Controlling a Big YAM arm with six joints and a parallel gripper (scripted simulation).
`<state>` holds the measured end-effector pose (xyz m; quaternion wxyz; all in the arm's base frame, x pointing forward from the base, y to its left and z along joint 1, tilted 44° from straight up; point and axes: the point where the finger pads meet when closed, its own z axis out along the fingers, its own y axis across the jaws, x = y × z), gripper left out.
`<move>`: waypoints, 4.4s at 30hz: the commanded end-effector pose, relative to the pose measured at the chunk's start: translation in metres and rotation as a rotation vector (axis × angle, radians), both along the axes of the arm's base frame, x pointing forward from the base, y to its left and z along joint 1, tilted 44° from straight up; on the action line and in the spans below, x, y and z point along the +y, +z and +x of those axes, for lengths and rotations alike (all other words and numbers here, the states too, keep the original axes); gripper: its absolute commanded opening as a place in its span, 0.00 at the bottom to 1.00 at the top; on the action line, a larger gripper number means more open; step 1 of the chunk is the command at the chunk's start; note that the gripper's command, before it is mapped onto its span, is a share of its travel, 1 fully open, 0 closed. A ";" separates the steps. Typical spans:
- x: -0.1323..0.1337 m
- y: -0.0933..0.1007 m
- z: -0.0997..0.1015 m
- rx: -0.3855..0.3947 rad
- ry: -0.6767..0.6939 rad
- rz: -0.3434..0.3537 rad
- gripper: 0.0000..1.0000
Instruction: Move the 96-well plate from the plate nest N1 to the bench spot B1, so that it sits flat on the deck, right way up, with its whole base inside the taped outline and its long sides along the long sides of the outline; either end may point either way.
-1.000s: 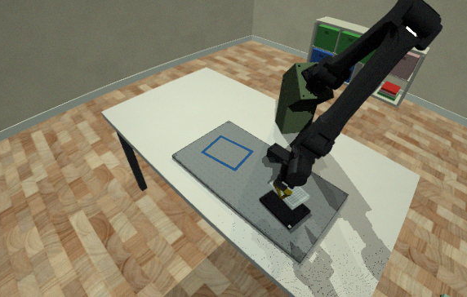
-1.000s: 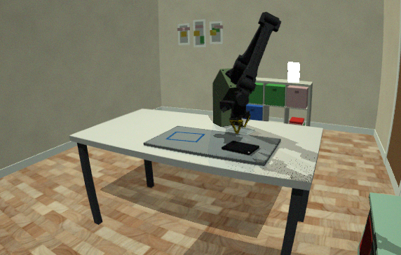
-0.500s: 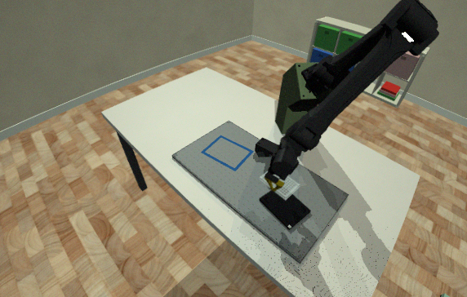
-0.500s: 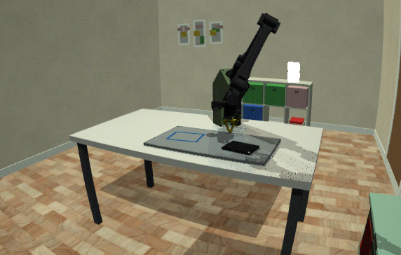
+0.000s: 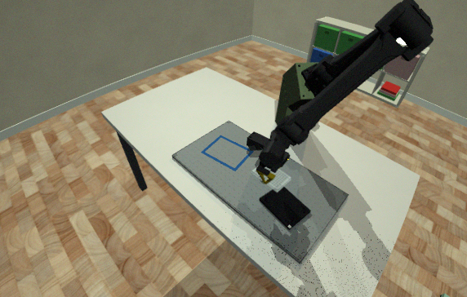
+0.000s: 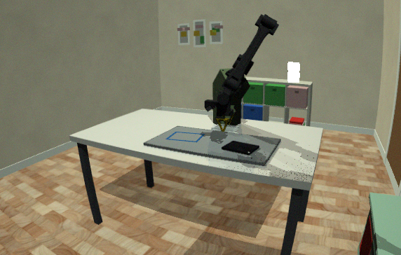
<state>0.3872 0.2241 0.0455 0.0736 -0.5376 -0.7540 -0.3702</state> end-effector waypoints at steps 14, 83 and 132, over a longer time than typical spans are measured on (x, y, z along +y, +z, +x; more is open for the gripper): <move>-0.042 -0.033 0.010 -0.019 0.000 -0.008 0.00; -0.196 -0.162 0.043 -0.014 -0.005 -0.006 0.00; -0.198 -0.182 0.045 -0.020 0.022 -0.007 0.00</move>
